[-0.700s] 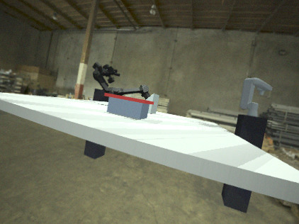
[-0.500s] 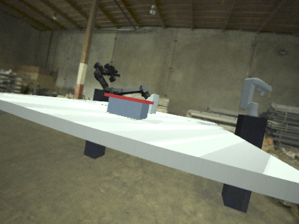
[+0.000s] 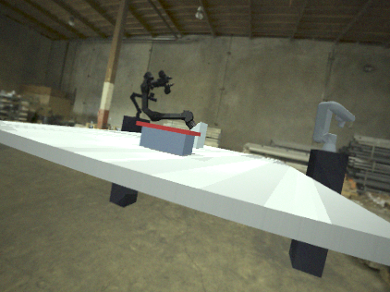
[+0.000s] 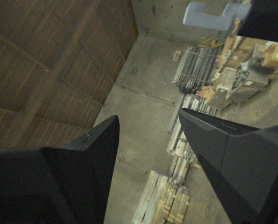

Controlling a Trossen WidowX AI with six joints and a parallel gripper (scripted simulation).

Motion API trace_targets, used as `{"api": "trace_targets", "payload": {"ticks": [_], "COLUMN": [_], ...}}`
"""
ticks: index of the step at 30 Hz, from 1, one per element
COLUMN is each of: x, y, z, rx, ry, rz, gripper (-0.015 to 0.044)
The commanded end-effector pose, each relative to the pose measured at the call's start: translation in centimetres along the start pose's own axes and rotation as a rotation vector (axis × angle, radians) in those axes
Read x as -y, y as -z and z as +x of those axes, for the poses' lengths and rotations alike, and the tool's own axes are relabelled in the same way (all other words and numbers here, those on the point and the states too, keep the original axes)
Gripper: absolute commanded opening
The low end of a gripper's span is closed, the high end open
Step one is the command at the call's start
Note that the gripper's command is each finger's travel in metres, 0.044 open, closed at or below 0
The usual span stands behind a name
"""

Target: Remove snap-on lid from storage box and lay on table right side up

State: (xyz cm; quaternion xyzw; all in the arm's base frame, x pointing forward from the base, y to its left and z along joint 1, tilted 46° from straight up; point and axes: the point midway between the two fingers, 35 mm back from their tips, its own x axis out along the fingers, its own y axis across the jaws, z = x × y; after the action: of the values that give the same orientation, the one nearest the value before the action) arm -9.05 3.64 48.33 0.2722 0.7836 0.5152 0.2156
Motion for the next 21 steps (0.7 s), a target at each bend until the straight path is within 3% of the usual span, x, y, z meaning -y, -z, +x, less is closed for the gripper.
{"api": "trace_targets", "payload": {"ticks": [1,9,12,19,21], "x": [-0.5,-0.7,-0.4,2.4,2.8], "y": [-4.1,-16.9,-19.5,-31.2,-32.2], "z": [3.4,8.7,8.9,7.3,6.9], "rx": [0.164,0.605,0.688,1.080,1.117], "ry": [0.006,0.013,0.018,0.062,0.068], "rz": [0.023,0.065,0.073,0.115,0.120], "gripper": [0.0235,0.0235,0.0235,0.0235,0.0235]}}
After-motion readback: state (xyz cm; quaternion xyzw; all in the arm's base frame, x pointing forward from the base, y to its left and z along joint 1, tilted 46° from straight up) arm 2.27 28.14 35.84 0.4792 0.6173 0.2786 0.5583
